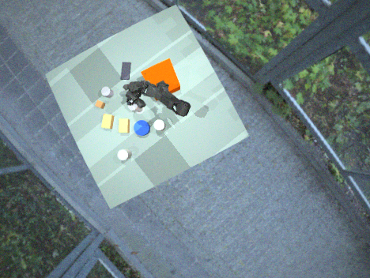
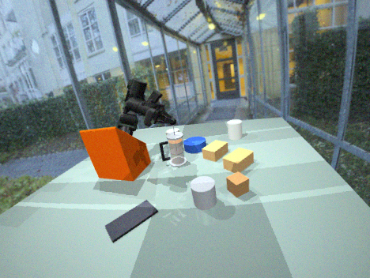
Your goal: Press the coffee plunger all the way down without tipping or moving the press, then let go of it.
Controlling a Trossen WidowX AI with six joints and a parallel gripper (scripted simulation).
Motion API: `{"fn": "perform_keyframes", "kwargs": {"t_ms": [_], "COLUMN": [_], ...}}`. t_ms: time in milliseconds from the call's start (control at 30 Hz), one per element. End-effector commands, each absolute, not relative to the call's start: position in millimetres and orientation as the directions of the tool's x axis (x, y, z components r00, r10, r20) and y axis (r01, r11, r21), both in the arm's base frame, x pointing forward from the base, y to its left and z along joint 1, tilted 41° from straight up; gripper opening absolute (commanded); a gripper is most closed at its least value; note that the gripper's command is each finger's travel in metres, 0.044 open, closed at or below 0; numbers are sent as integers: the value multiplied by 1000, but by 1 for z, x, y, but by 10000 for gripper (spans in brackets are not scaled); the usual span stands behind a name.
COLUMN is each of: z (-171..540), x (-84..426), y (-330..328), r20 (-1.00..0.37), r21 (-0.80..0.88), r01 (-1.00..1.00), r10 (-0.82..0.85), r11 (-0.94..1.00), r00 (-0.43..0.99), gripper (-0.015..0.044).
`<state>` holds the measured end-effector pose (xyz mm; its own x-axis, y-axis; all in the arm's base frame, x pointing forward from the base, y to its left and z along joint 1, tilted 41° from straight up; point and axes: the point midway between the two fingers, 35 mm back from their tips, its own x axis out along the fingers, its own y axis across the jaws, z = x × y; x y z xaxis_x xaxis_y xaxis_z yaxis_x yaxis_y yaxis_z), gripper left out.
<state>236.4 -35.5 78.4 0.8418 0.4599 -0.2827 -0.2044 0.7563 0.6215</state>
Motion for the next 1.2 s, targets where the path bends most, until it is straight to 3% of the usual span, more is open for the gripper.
{"fn": "perform_keyframes", "kwargs": {"t_ms": [0,1167], "z": [62,51], "x": [232,253], "y": [-25,-13], "r20": [-307,-265], "r21": [648,645], "r01": [-176,-177], "r10": [465,435], "r11": [741,743], "r00": [830,860], "gripper": [120,120]}}
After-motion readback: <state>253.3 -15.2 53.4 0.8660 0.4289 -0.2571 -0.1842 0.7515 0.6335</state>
